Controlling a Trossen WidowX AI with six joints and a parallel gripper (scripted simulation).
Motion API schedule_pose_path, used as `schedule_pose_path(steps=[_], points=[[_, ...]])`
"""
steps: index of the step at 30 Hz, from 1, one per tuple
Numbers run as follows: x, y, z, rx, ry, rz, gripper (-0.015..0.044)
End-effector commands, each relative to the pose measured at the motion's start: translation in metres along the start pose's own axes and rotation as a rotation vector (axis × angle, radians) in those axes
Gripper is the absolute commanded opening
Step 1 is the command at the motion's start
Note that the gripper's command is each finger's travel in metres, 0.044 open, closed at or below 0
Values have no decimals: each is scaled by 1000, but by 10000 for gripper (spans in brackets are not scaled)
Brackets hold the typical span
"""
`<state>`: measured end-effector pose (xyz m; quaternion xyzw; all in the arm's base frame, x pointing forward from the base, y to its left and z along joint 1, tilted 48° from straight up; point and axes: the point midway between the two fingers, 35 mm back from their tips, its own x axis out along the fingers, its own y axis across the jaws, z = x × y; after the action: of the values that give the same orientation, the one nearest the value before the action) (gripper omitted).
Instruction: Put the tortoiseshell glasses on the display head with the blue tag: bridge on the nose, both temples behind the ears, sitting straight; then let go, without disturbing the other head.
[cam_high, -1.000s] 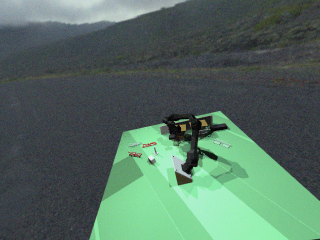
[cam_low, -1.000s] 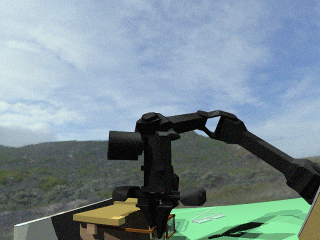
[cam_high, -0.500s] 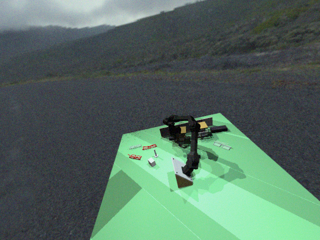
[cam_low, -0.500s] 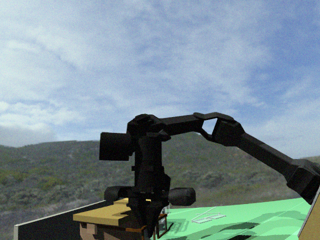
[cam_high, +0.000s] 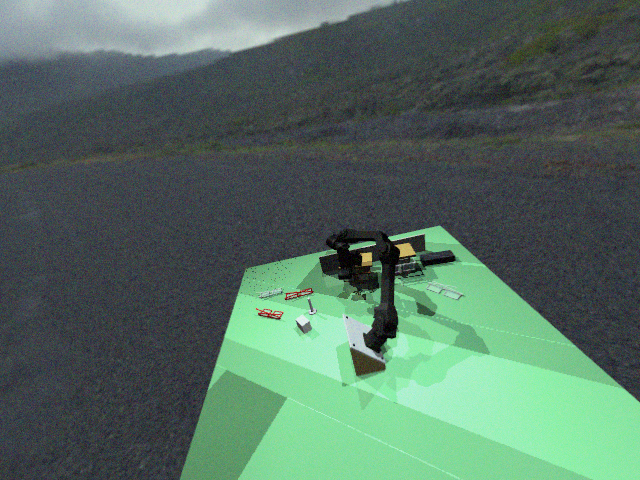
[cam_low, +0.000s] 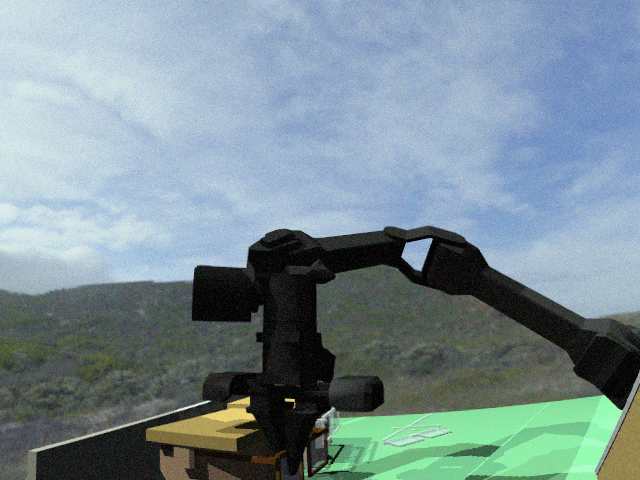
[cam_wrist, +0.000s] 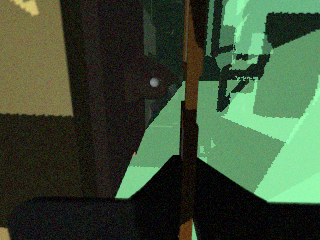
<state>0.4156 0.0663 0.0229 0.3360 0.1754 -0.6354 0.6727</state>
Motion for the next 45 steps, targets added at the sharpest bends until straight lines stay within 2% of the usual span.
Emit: schedule_pose_path(steps=[1, 18, 22, 23, 31, 38, 45], points=[[1, 1, 1, -6, -4, 3, 0], [6, 0, 1, -6, -4, 3, 0], [5, 0, 0, -1, -1, -1, 105], [5, 0, 0, -1, -1, -1, 107], [4, 0, 0, -1, -1, -3, 107], [-28, 2, 1, -5, 2, -44, 107], [-32, -5, 1, -5, 2, -46, 107]])
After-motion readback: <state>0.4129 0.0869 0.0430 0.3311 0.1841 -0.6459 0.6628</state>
